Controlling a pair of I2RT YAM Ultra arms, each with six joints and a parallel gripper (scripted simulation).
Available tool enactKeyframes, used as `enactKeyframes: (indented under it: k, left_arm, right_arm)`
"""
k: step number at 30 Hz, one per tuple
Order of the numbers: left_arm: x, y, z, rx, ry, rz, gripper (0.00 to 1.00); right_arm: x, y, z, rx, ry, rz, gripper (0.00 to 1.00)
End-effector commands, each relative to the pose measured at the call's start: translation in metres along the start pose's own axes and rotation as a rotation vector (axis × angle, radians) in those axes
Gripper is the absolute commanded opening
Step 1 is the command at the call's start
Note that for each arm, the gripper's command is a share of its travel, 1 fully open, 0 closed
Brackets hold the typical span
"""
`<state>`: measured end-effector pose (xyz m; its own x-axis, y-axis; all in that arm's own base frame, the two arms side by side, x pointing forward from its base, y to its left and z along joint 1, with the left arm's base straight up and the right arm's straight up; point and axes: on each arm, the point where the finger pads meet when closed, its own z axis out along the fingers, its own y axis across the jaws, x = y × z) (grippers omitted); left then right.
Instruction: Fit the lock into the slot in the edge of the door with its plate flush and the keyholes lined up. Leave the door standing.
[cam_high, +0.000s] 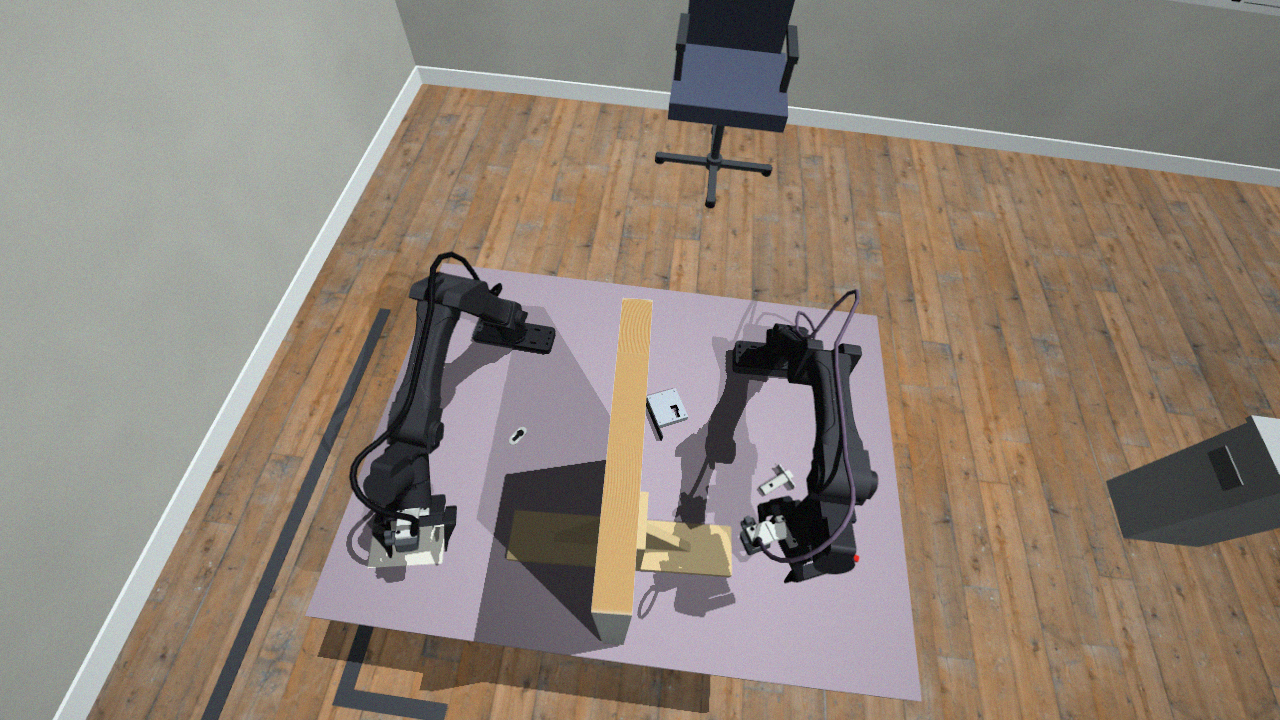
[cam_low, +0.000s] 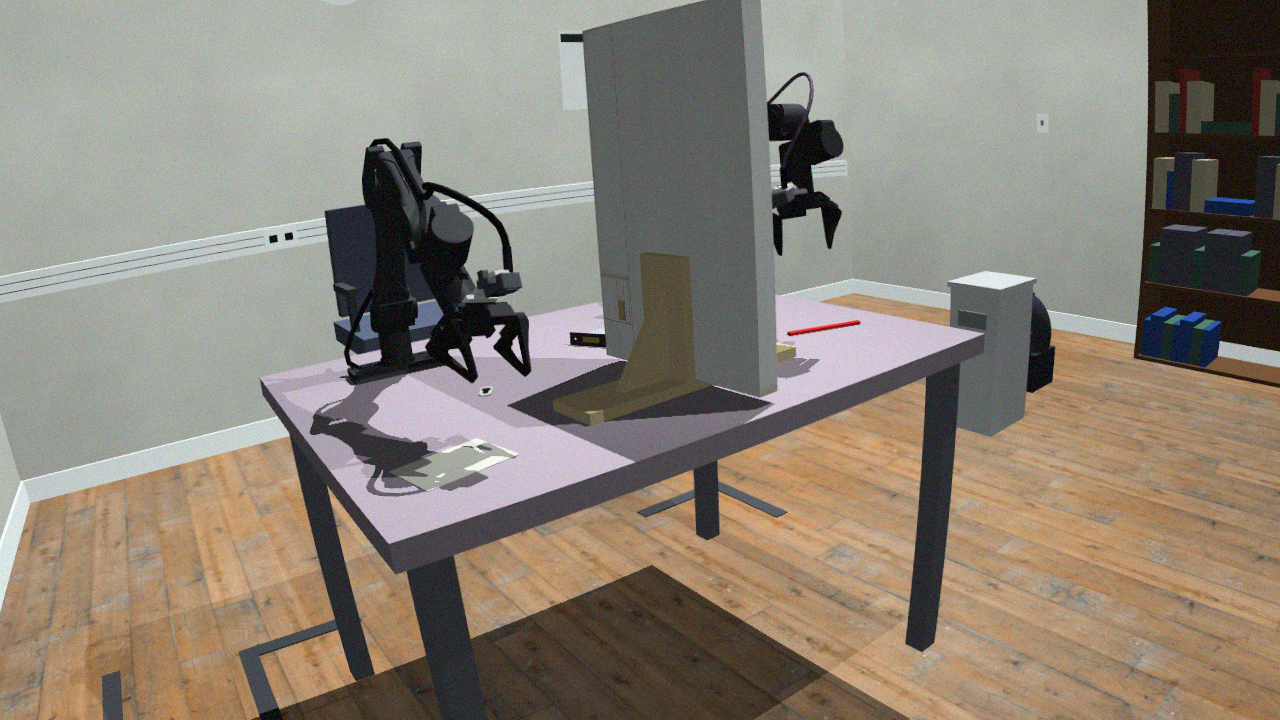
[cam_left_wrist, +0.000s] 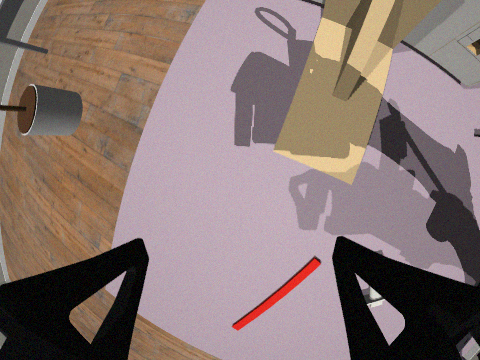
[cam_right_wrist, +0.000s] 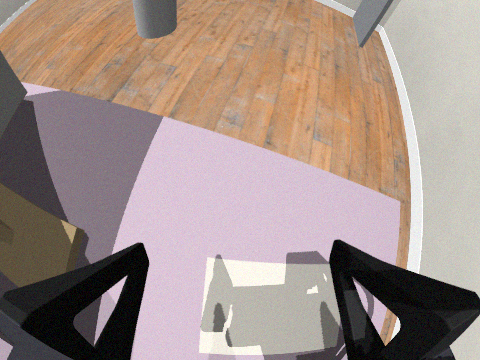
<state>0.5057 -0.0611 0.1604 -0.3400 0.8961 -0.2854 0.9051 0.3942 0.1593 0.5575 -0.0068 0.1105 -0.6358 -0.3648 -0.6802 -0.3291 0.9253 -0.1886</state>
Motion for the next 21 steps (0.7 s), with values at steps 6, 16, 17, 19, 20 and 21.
enactKeyframes:
  k: [6,16,17,19,20,21]
  left_arm:
    - [0.015,-0.021,-0.004,0.104,-0.034,-0.265,1.00]
    - [0.034,-0.060,-0.007,0.329,-0.068,-0.865,1.00]
    - [0.036,-0.064,-0.007,0.350,-0.064,-0.909,1.00]
    - [0.036,-0.064,-0.007,0.350,-0.064,-0.909,1.00]
    - [0.038,-0.077,0.000,0.397,-0.037,-0.959,1.00]
    - [0.042,-0.078,-0.007,0.427,-0.047,-1.078,1.00]
  right_arm:
    - [0.011,0.017,-0.028,-0.016,0.075,0.191,1.00]
    - [0.040,0.043,-0.085,0.006,0.244,0.635,1.00]
    - [0.043,0.045,-0.089,0.011,0.258,0.665,1.00]
    - [0.043,0.045,-0.089,0.011,0.258,0.665,1.00]
    - [0.046,0.047,-0.094,0.016,0.273,0.700,1.00]
    - [0.063,0.056,-0.104,0.032,0.331,0.784,1.00]
